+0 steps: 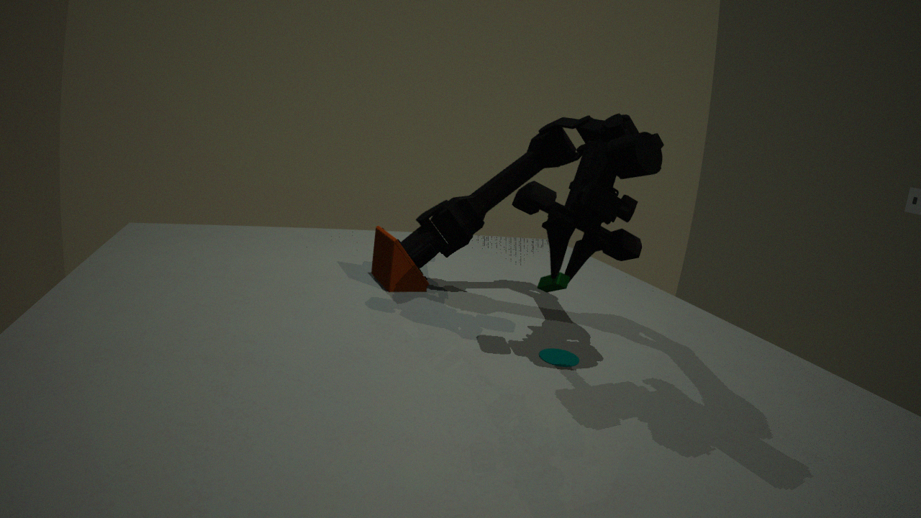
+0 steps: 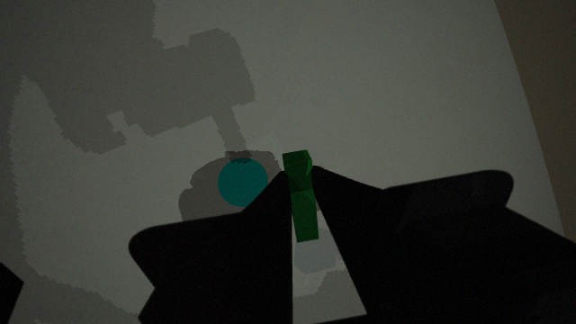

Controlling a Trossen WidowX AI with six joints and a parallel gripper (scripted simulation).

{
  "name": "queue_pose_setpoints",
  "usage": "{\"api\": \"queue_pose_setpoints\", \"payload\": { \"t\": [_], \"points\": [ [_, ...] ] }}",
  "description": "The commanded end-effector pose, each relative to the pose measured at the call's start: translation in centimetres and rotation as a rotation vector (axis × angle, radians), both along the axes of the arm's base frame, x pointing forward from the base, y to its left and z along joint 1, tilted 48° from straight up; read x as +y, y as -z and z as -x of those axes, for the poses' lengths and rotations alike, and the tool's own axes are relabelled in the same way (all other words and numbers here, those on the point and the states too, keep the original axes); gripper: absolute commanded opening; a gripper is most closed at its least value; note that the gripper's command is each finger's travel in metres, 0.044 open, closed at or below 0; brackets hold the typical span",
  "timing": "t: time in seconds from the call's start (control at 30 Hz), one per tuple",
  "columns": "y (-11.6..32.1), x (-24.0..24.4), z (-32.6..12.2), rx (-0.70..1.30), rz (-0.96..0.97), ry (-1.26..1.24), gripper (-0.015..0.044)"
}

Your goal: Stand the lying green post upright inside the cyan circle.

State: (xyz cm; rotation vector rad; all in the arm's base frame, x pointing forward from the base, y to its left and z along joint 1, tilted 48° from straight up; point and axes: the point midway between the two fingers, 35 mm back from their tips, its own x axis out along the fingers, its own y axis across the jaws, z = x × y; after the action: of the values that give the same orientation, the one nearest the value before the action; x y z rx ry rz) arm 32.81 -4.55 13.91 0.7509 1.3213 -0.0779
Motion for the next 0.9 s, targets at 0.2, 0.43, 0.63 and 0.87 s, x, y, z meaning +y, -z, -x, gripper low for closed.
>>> {"api": "queue_pose_setpoints", "payload": {
  "t": [0.2, 0.43, 0.63, 0.87],
  "points": [
    [0.01, 0.01, -0.02, -0.033, 0.054, 0.033, 0.0023],
    [0.12, 0.06, -0.06, -0.054, 0.085, 0.053, 0.0023],
    [0.18, 0.10, -0.10, -0.074, 0.110, 0.072, 0.0023],
    [0.23, 0.14, -0.14, -0.098, 0.138, 0.095, 0.0023]
  ]
}}
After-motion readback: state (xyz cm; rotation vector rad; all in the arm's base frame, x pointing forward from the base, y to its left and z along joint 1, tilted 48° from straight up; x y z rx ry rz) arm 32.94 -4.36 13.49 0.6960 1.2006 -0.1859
